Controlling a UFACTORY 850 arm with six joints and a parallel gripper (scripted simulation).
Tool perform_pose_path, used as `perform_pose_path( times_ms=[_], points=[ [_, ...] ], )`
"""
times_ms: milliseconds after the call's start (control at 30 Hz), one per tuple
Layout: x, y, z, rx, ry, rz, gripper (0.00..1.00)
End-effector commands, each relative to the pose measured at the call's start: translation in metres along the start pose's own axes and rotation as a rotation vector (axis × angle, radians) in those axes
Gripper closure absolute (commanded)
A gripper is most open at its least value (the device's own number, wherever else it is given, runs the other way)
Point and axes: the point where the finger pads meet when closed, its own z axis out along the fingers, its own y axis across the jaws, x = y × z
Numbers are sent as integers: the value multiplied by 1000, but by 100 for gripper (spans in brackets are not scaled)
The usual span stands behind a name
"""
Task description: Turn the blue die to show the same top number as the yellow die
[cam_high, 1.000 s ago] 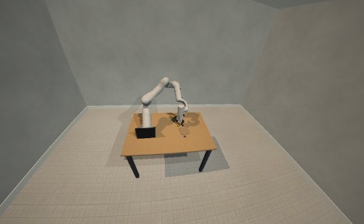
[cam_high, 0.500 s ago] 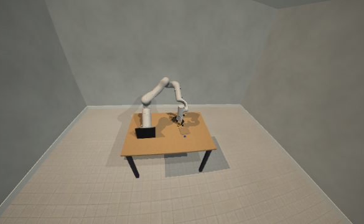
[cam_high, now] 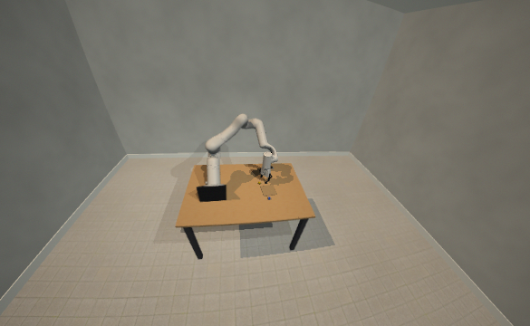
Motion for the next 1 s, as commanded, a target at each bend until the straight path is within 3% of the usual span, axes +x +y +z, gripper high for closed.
perform_pose_path(
  times_ms=[0,200,967],
  points=[
    [14,14,0,2,-2,1,0],
    [24,24,0,2,-2,1,0],
    [25,24,0,2,-2,1,0]
  ],
)
